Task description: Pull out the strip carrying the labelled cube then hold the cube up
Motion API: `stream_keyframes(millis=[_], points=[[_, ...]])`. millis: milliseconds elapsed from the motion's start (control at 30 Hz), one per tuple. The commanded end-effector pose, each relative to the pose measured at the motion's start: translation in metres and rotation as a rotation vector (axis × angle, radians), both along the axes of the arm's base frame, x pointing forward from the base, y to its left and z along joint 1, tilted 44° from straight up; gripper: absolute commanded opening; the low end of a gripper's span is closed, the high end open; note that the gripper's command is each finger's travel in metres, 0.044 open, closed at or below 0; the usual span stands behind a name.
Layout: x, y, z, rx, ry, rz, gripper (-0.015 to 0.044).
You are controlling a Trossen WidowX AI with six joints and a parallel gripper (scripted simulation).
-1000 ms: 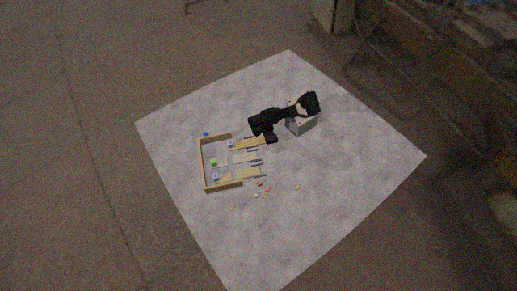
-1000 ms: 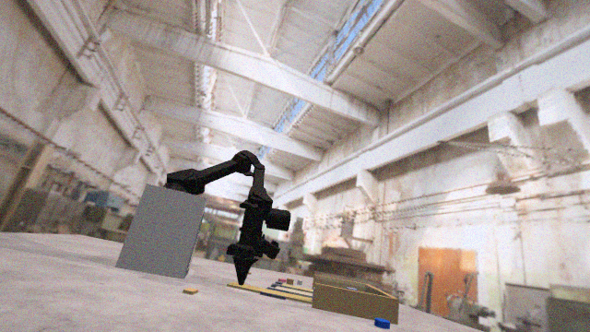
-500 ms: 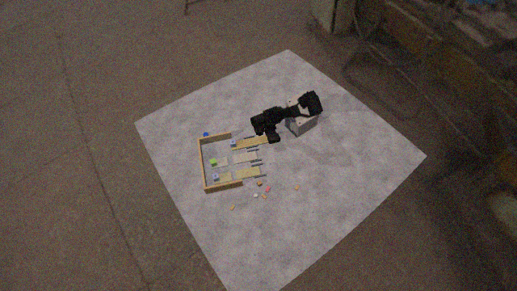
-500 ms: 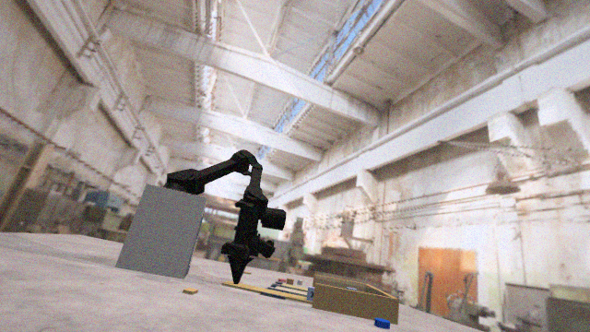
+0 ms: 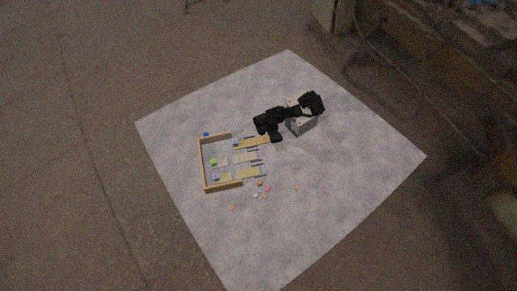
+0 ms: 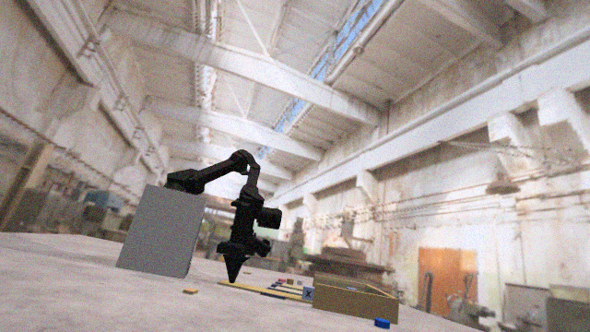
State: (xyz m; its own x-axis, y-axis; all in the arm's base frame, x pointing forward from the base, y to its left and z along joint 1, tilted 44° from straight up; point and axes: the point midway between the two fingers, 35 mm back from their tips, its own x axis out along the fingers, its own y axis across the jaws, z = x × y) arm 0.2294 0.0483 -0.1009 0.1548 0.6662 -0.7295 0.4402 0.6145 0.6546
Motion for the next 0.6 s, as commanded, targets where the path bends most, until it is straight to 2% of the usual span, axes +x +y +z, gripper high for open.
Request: stream_keyframes(millis=[0, 567], points=[[-0.015, 0.011, 0.001, 0.019, 0.028, 0.02, 0.0], [-0.027, 0.017, 0.004, 0.019, 0.029, 0.02, 0.0]])
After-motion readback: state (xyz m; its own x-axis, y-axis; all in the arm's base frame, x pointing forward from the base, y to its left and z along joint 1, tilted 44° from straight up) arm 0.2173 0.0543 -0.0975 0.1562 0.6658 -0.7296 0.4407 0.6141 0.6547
